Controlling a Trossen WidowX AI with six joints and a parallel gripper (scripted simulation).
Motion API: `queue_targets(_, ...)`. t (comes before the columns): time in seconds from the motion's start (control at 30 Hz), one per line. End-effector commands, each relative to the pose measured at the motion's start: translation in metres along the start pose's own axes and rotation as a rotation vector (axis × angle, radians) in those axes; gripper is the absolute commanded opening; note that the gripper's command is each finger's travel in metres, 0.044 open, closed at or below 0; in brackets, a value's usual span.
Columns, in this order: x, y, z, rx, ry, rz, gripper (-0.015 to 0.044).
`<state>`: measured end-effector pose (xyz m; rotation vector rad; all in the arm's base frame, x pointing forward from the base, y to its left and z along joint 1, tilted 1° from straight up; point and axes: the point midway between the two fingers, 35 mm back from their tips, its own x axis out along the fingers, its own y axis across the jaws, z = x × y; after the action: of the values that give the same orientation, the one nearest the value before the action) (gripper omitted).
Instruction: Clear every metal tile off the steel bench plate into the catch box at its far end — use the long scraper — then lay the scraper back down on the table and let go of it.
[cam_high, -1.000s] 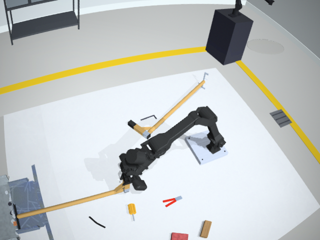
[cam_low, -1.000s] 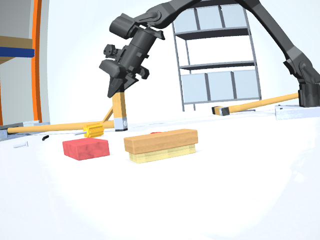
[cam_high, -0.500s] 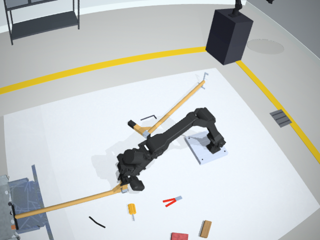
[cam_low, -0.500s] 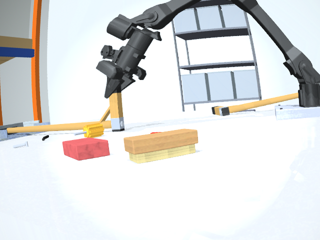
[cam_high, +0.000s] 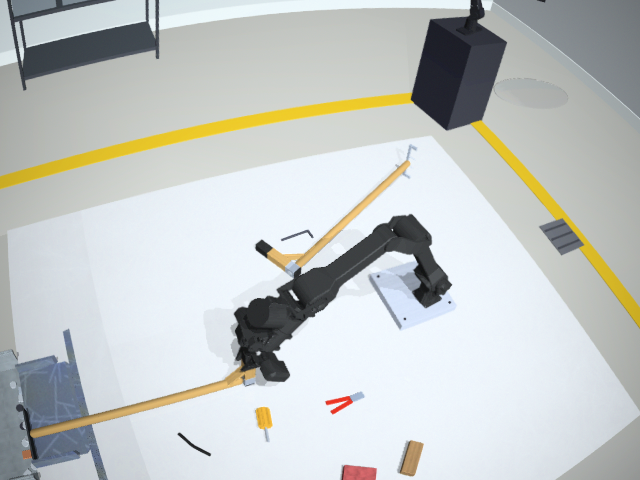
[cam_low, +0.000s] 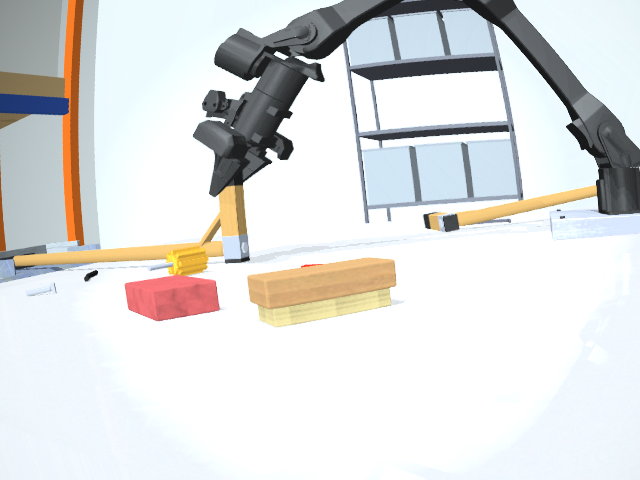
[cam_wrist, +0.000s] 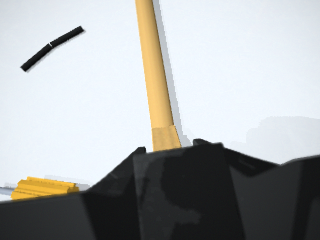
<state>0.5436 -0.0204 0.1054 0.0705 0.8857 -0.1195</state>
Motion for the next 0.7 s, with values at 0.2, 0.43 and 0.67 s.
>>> queue_targets(0.2, -0.015, 0.002, -0.008, -0.001, -0.003, 0.0, 0.0)
queue_targets(0.43, -0.023, 0.003, -0.014, -0.001, -0.003, 0.0, 0.0)
queue_targets(0.67, -0.031, 0.004, -0.02, -0.001, -0.003, 0.0, 0.0)
